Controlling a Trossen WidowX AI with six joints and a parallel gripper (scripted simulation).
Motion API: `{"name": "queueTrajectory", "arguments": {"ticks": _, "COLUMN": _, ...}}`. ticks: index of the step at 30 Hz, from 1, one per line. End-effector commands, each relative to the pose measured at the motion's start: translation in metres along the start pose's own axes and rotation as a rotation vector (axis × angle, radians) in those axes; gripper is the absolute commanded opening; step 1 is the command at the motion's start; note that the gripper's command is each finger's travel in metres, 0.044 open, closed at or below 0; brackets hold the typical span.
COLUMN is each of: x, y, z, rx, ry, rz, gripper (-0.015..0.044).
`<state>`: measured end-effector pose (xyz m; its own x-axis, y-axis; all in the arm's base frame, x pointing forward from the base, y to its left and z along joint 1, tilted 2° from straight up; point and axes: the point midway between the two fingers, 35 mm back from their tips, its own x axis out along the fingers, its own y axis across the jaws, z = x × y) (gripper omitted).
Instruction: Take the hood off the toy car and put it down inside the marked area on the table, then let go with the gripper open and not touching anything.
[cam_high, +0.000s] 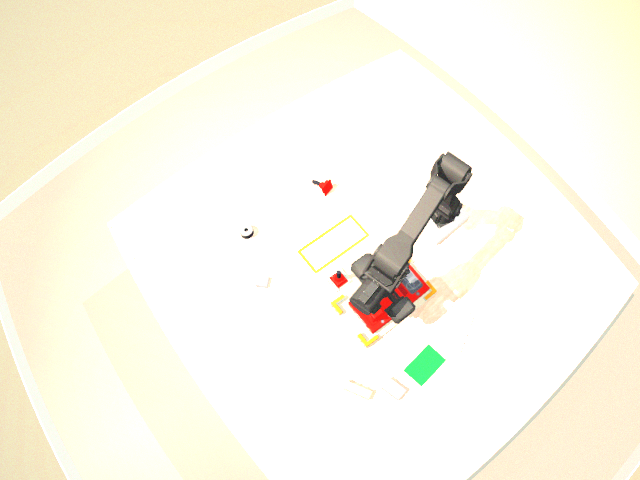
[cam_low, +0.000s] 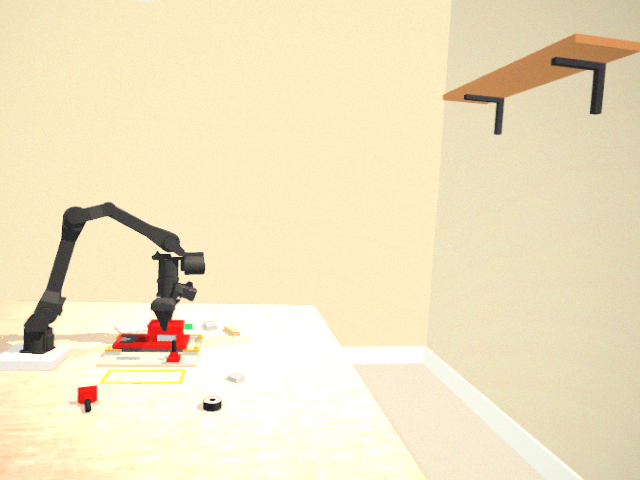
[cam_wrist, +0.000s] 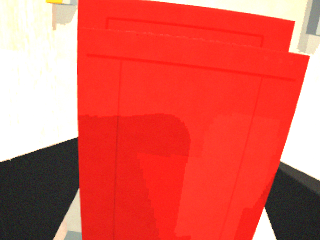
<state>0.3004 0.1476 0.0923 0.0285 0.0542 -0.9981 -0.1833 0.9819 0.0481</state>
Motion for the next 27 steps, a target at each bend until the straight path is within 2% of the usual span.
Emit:
{"name": "queueTrajectory", "arguments": {"ticks": 1, "x": -0.01, "y": 0.001, "z": 0.002, "rx": -0.003, "ry": -0.014, "rz": 0.004, "gripper": 0.0}}
{"name": "queueTrajectory", "arguments": {"ticks": 11, "x": -0.046, "y": 0.001, "z": 0.002, "rx": -0.003, "ry": -0.014, "rz": 0.004, "gripper": 0.0}}
{"name": "queueTrajectory", "arguments": {"ticks": 13, "x": -0.038, "y": 0.0, "z": 0.001, "rx": 0.002, "ry": -0.001, "rz": 0.0, "gripper": 0.0}}
{"name": "queueTrajectory", "arguments": {"ticks": 27, "x": -0.039, "y": -0.051, "z": 0.007, "rx": 0.045, "ry": -0.001, "rz": 0.001, "gripper": 0.0}}
